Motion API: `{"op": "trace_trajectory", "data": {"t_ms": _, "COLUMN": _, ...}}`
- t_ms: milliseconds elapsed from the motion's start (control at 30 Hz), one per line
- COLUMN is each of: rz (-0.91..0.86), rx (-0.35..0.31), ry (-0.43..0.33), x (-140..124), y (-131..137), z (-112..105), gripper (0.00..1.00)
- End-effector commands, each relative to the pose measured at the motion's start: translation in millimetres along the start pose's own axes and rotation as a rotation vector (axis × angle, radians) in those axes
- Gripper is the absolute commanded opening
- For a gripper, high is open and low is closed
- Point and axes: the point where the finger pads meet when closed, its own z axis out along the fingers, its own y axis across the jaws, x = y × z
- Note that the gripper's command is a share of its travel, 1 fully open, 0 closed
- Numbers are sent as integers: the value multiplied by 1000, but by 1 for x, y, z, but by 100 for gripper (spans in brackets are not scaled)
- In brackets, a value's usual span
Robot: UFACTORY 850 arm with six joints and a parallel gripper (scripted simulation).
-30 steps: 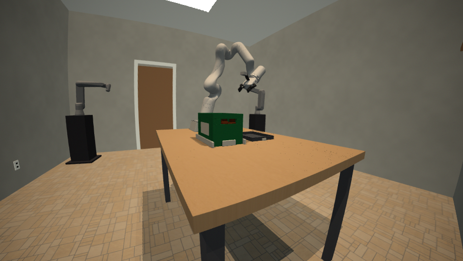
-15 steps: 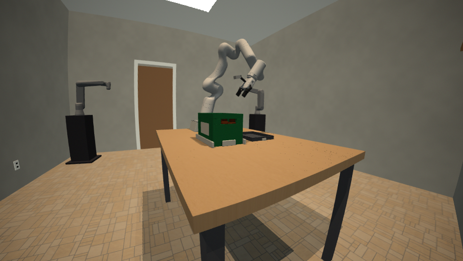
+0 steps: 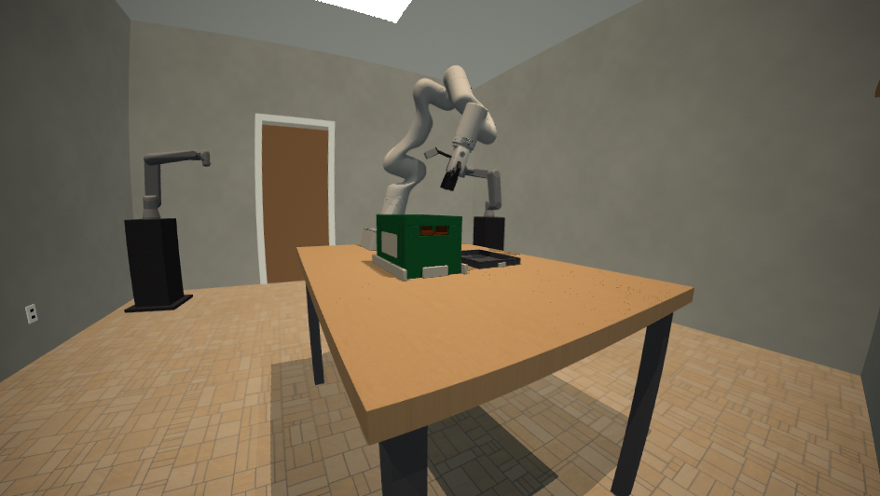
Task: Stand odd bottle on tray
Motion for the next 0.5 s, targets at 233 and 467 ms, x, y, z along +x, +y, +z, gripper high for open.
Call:
{"op": "trace_trajectory", "data": {"t_ms": 233, "rz": 199, "rx": -10, "ry": -175, "x": 54, "y": -65, "z": 30, "gripper": 100}}
{"op": "trace_trajectory", "data": {"t_ms": 467, "rz": 325, "rx": 7, "ry": -262, "x": 96, "y": -100, "z": 50, "gripper": 100}}
